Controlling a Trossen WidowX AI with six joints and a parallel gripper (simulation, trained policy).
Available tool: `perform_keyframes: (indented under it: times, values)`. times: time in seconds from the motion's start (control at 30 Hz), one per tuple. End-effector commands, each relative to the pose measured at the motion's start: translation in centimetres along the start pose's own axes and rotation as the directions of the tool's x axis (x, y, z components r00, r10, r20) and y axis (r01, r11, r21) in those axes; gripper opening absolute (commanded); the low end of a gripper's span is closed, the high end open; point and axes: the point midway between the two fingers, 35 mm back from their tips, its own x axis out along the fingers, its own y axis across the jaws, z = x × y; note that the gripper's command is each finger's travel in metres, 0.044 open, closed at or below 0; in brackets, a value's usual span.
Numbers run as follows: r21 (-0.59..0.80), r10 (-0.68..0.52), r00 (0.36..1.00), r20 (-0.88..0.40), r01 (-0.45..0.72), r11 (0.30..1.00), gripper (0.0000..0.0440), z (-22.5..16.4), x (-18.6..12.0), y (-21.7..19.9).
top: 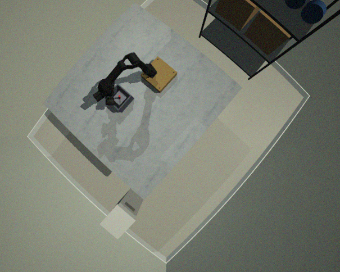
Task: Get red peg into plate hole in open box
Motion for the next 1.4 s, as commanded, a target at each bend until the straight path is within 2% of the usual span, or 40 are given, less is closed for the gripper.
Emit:
perform_keyframes:
  times: [0.0, 1.37]
  values:
    - [-0.007, -0.002, 1.000, 0.009, 0.002, 1.000, 0.0275, 0.2, -0.3, 0.0]
    - [-0.030, 0.006, 0.998, 0.064, -0.004, 1.000, 0.0372, 0.5, -2.7, 0.5]
